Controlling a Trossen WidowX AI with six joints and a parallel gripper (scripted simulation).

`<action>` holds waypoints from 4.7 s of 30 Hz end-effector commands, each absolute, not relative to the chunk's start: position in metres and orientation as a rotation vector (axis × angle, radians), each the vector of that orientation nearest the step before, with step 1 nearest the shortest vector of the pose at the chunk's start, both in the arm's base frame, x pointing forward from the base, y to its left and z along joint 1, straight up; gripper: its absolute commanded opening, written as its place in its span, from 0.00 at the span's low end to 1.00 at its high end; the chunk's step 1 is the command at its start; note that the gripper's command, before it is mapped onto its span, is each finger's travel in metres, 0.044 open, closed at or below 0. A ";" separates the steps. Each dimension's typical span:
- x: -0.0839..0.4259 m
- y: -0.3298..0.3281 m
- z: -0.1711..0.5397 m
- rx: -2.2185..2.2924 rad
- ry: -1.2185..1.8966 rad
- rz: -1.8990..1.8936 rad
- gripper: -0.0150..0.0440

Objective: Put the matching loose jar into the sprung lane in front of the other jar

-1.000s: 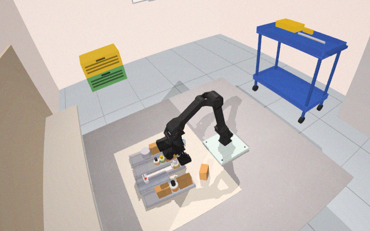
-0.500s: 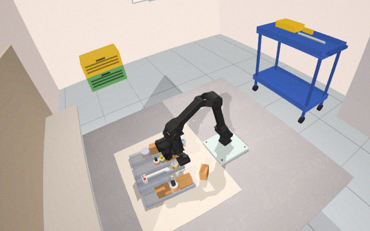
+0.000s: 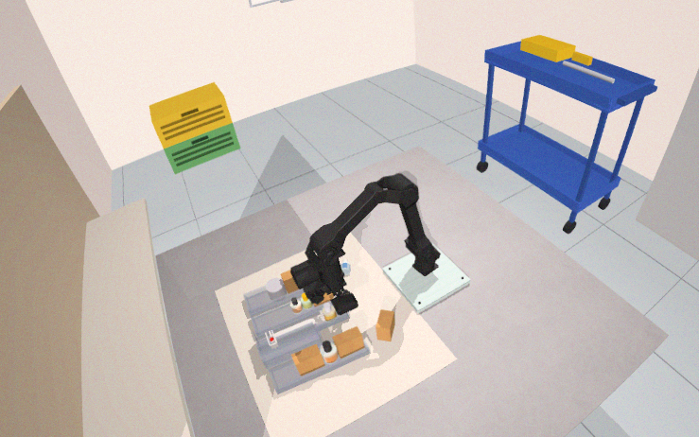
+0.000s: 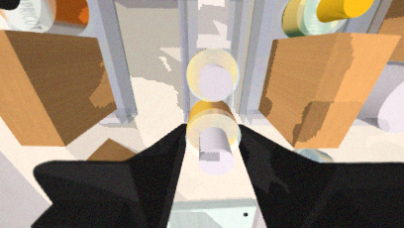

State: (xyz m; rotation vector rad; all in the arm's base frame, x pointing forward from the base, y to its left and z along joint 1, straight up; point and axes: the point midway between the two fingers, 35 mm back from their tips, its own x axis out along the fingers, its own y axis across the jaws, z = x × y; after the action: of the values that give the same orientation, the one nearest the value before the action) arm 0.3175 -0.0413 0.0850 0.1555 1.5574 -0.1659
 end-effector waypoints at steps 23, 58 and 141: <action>0.334 -0.044 0.093 0.153 1.529 -0.163 0.25; 0.335 -0.045 0.091 0.153 1.528 -0.163 0.25; 0.339 -0.045 0.084 0.153 1.528 -0.163 0.25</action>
State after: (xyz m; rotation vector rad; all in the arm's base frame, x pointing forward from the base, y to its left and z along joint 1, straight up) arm 0.3335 -0.0447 0.0840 0.1558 1.5495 -0.1663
